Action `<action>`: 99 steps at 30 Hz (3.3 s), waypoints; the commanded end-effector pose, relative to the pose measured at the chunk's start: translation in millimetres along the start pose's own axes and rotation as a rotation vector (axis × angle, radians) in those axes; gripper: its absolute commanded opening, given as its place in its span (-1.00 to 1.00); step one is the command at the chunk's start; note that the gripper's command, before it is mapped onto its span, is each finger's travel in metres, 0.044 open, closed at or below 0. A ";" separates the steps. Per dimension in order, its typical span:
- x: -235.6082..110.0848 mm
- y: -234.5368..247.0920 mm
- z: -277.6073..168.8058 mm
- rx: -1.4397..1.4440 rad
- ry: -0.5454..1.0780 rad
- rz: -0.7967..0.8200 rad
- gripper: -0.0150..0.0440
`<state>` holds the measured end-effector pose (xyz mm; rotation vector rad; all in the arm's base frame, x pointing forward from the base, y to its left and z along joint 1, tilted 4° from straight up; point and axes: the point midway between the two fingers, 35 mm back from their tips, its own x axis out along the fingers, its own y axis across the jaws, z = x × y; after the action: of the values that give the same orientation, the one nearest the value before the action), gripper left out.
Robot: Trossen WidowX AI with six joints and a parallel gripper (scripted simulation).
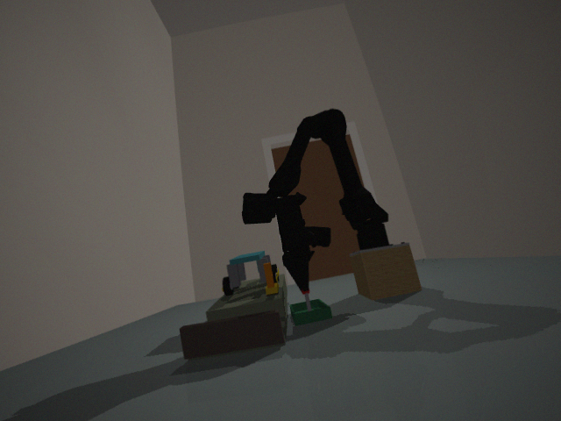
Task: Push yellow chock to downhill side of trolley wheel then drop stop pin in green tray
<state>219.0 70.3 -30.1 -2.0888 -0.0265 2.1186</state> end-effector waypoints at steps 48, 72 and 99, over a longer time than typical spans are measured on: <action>7.3 30.1 -1.8 -0.005 -0.006 0.000 0.15; 13.0 40.8 -2.1 -0.005 -0.006 0.001 0.15; 20.3 45.7 2.0 -0.005 -0.006 0.001 0.15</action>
<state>214.2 27.8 -54.1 -2.0908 -0.0233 2.1193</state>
